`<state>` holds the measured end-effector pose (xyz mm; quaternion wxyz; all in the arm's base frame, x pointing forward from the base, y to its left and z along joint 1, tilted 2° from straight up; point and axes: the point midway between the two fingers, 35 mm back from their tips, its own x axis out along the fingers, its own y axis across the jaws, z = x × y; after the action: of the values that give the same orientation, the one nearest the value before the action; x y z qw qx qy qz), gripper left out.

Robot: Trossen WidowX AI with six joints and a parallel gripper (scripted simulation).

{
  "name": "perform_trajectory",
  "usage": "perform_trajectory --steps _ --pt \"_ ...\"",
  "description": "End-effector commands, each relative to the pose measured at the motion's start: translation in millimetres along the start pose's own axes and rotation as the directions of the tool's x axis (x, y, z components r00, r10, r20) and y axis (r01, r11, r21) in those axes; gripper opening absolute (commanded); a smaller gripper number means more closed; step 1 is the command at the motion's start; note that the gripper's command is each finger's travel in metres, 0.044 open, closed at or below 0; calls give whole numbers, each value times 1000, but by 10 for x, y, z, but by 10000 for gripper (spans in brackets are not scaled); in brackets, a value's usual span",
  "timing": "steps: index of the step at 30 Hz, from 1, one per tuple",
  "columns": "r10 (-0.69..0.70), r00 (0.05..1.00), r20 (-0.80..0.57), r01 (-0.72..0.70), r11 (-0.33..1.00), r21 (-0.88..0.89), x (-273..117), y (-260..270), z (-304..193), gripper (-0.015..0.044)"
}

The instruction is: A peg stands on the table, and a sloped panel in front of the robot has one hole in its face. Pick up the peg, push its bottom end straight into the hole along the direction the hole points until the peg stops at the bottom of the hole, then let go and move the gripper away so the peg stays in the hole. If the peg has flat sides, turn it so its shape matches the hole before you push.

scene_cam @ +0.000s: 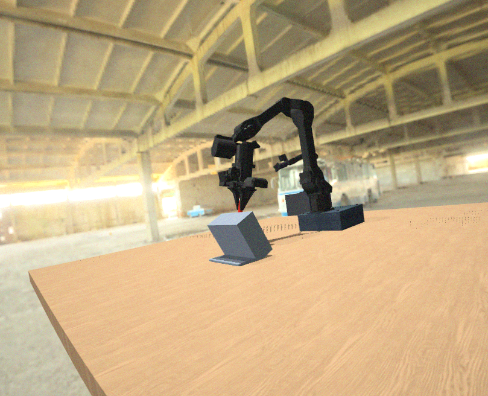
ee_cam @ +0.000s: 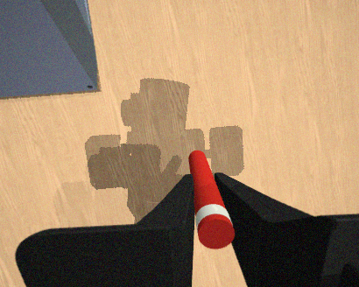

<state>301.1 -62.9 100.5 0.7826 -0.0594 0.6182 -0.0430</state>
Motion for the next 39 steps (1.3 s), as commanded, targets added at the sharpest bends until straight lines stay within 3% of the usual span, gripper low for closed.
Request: perform_trajectory --steps 1,39 --pt "-9 1000 13 9 1000 1 2 30 -14 0" --pt "-57 980 191 62 998 -17 13 402 0 0"
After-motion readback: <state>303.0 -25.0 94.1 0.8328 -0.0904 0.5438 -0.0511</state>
